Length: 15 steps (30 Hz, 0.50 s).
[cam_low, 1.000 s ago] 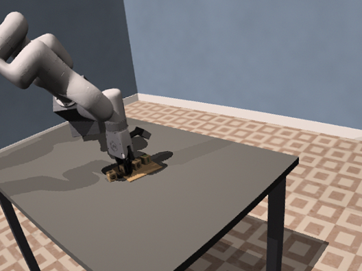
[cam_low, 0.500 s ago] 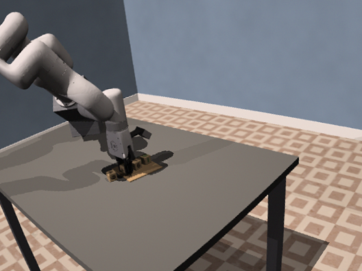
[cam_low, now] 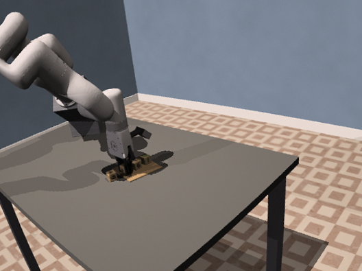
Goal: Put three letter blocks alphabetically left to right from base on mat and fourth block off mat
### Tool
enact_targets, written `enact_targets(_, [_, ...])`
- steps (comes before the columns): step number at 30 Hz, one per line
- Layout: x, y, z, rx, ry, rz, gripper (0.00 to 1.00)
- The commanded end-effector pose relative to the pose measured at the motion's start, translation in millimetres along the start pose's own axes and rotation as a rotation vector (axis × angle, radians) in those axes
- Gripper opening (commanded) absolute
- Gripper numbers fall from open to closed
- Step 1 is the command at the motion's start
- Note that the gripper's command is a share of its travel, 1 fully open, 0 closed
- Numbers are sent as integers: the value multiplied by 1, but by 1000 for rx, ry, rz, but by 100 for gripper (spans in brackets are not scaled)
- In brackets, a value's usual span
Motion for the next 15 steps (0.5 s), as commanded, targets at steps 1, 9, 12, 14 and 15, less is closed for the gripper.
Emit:
enact_targets(1, [-1,1,1,2,1,1,27])
enact_targets(9, [-1,1,0,2,1,1,27])
enact_targets(12, [-1,1,-1,2,1,1,27])
enact_targets(14, [-1,1,-2,2,1,1,27])
enact_targets(15, [-1,1,-2,2,1,1,27])
Point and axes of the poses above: the point where the finger pads meet when closed, its own z axis back along the fingers, its own y axis across the jaws, x = y × z, the point moved 8 cm from there along z, back along the fingers, and after that the axes turned 8 degrees about -z, right-handed, at the moved point
